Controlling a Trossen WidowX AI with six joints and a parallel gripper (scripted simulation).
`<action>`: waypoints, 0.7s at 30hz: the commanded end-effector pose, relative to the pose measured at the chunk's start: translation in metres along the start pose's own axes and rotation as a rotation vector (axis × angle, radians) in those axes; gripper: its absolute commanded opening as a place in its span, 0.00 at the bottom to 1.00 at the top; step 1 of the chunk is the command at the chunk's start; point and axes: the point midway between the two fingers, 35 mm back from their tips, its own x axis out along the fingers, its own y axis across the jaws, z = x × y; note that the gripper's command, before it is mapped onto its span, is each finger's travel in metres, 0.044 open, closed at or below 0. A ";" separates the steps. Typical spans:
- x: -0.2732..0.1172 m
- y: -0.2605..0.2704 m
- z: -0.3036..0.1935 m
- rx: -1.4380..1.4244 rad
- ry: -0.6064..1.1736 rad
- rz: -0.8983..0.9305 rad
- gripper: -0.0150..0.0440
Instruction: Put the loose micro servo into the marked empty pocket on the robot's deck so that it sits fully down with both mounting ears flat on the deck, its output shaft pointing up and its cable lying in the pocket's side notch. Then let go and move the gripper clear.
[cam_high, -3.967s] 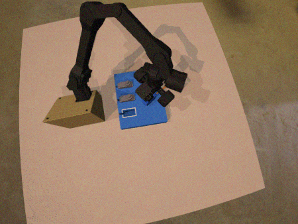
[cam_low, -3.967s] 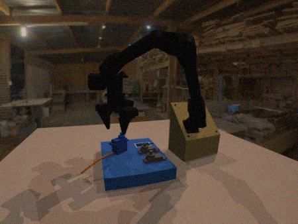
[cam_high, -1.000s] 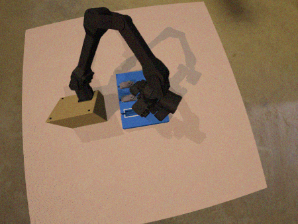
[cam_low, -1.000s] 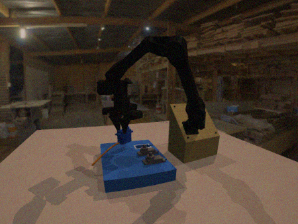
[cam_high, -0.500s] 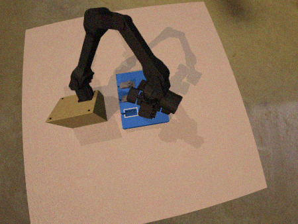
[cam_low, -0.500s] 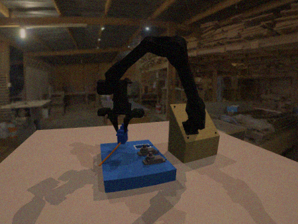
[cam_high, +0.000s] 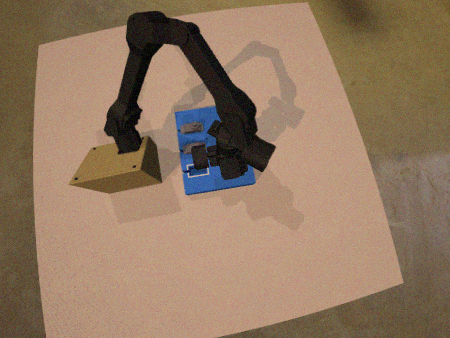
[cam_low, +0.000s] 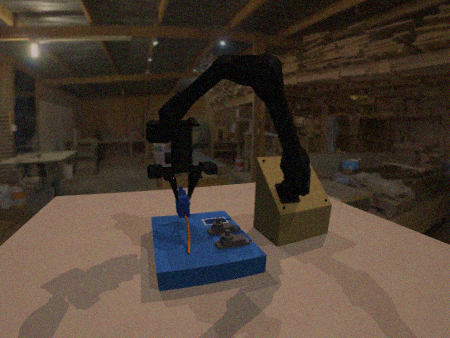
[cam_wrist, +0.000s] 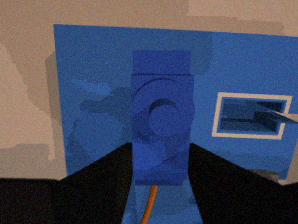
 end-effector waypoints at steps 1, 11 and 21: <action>-0.002 0.001 0.001 -0.126 -0.006 0.002 0.25; -0.002 0.001 0.001 -0.472 -0.007 0.001 0.25; -0.002 0.001 0.001 -0.818 -0.007 0.000 0.25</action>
